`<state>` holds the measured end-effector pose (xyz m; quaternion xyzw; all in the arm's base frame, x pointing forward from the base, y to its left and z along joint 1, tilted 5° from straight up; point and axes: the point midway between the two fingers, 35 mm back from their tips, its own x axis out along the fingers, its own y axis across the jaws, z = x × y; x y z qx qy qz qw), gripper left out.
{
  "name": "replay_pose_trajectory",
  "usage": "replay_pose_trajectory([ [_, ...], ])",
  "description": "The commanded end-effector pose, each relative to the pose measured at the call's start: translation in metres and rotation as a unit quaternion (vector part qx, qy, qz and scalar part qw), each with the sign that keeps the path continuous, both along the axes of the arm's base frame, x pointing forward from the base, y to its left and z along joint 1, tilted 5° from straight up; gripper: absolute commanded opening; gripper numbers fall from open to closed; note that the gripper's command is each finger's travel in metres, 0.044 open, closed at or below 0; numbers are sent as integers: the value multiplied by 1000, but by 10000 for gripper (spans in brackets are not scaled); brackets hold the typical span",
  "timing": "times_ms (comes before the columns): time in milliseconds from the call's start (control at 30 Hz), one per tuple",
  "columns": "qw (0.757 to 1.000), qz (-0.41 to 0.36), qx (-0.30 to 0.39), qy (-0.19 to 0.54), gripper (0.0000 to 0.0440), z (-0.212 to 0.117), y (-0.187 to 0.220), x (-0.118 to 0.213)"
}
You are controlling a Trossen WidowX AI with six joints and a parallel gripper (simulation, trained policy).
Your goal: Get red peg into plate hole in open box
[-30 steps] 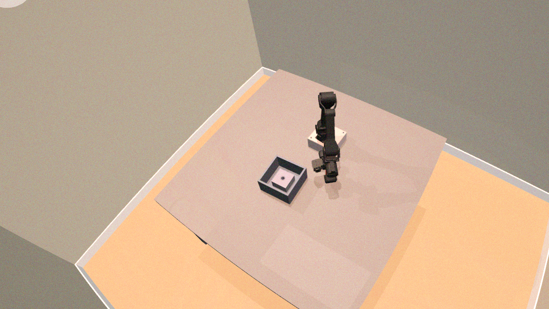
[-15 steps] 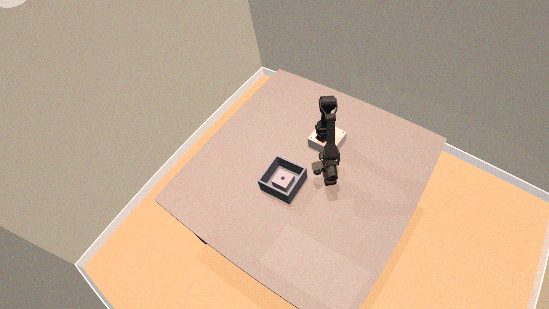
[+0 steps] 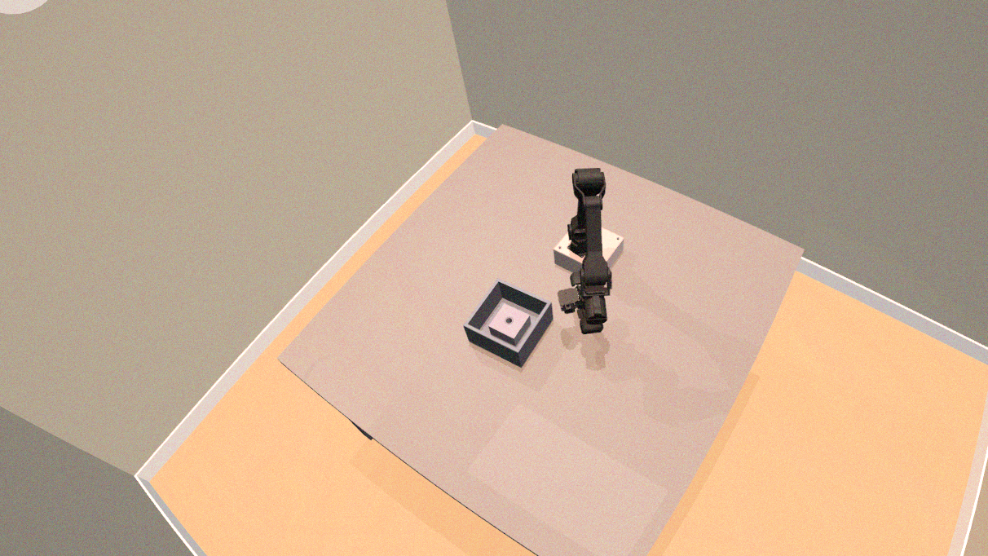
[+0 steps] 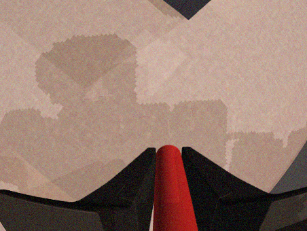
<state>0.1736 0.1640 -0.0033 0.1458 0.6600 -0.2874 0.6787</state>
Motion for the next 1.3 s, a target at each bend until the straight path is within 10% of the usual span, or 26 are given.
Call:
replay_pose_trajectory([
  [0,1000,-2,-2,-17,0,18,1,12],
  [1267,982,-155,-29,-106,0,77,-107,142],
])
